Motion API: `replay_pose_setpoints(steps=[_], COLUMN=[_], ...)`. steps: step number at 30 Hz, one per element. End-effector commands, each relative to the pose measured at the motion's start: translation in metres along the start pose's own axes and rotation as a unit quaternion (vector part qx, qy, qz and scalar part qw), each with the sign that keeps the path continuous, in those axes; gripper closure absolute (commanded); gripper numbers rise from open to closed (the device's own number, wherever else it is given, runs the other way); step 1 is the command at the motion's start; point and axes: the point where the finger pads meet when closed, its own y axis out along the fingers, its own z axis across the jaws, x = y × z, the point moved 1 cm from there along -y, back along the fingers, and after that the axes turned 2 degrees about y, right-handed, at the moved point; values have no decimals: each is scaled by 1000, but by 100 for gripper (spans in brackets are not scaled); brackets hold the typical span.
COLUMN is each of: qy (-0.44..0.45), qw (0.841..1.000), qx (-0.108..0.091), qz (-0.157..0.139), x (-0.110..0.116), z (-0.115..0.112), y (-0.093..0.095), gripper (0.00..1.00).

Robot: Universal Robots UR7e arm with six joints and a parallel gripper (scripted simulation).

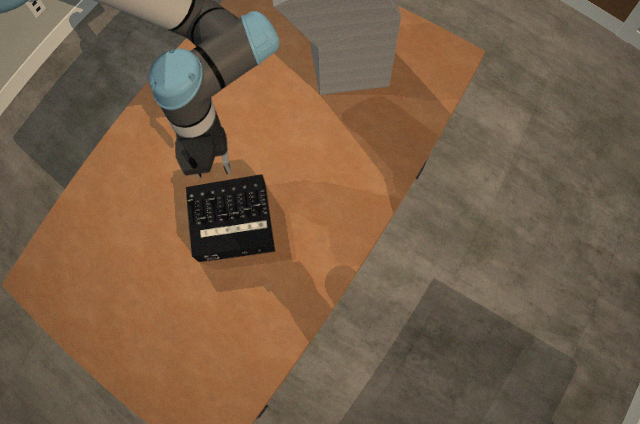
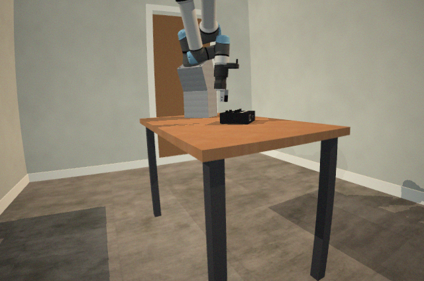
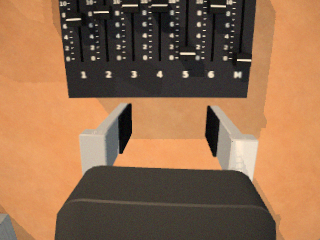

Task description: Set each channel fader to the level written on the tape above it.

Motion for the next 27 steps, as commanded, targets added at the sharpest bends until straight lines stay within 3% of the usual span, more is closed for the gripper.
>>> replay_pose_setpoints(steps=[1, 21, 27], qy=[0, -1, -52], qw=[1000, 1000, 999], qx=[0, 0, -2], qz=[0, 0, 6], x=[0, 0, -10], z=[0, 0, -1], y=[0, 0, -7], gripper=[0, 0, 0])
